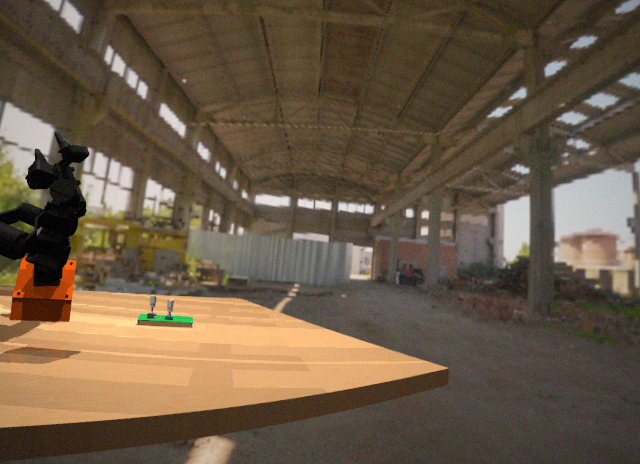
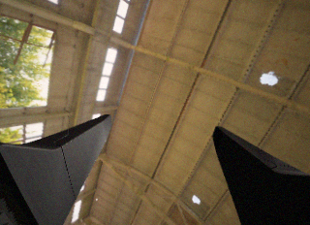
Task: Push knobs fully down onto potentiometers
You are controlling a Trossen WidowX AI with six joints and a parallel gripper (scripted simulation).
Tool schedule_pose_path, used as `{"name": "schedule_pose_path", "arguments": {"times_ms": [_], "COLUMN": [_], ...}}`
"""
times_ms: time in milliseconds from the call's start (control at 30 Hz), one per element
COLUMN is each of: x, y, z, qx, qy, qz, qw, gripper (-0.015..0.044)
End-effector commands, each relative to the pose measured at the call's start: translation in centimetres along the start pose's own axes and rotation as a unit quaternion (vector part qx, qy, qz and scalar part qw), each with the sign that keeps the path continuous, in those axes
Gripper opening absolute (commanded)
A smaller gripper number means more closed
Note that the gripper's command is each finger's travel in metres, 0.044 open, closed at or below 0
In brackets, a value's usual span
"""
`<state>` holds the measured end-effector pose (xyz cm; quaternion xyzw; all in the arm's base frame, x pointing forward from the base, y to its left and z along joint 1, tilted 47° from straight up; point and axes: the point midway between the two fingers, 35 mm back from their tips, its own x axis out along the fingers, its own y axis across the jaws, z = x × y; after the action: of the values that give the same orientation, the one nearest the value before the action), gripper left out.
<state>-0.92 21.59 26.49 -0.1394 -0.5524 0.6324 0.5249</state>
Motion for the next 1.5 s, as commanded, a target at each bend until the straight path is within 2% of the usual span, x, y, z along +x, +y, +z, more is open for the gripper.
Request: {"name": "schedule_pose_path", "arguments": {"times_ms": [0, 467, 933, 1467], "x": [0.0, 0.2, -1.9, -7.3], "y": [0.0, -2.1, -3.2, -3.2], "z": [-0.1, -7.4, -15.2, -22.8], "qx": [0.002, 0.128, 0.271, 0.400], "qy": [0.002, 0.151, 0.308, 0.474], "qz": [0.000, -0.042, -0.108, -0.206], "qw": [1.000, 0.979, 0.906, 0.757], "gripper": [0.0374, 0.0006, 0.0000, 0.0000]}}
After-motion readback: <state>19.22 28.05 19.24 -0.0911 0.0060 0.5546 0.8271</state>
